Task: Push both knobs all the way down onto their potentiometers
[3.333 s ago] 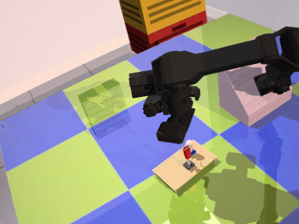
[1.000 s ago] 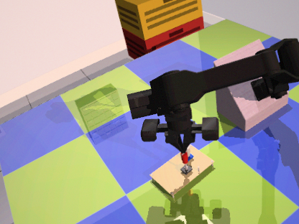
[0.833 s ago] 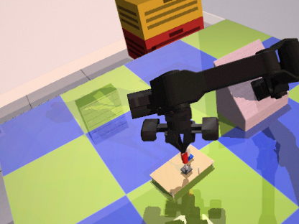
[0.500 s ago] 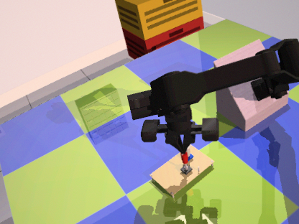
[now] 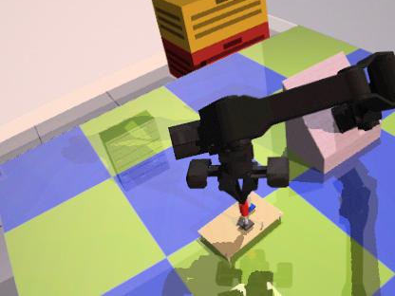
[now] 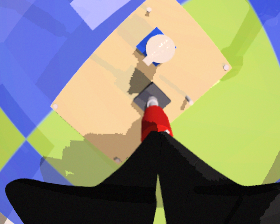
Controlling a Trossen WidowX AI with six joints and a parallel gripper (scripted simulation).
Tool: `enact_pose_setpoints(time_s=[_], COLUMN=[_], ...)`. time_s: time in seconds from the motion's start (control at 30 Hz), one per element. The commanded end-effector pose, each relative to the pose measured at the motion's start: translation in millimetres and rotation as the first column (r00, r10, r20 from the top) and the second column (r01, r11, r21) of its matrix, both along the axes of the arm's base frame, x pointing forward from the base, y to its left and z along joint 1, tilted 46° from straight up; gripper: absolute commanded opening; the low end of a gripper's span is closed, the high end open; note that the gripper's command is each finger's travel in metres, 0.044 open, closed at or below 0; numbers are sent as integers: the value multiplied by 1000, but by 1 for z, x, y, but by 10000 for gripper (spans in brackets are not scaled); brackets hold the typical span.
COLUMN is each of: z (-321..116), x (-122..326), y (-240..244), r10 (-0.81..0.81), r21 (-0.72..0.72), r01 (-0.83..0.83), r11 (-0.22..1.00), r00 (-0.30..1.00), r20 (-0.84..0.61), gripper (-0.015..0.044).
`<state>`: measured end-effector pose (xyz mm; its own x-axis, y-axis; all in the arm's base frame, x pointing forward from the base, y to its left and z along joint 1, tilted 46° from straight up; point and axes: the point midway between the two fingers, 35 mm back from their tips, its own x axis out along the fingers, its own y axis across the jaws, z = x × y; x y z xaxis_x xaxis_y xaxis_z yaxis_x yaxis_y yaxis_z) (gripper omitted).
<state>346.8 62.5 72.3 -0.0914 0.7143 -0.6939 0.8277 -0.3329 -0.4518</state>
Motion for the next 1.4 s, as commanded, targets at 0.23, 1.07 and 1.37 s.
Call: enact_pose_setpoints(time_s=[0.23,1.07,1.37], z=[0,-10,-11], x=[0,-1,-1], y=[0,11,12], r10=[-4,-4,-4], r21=[3,3,3], r01=[4,4,4], r11=[1000,1000,1000], r00=[1000,1000,1000], r20=[-1,-1,-1], gripper=[0,0,0])
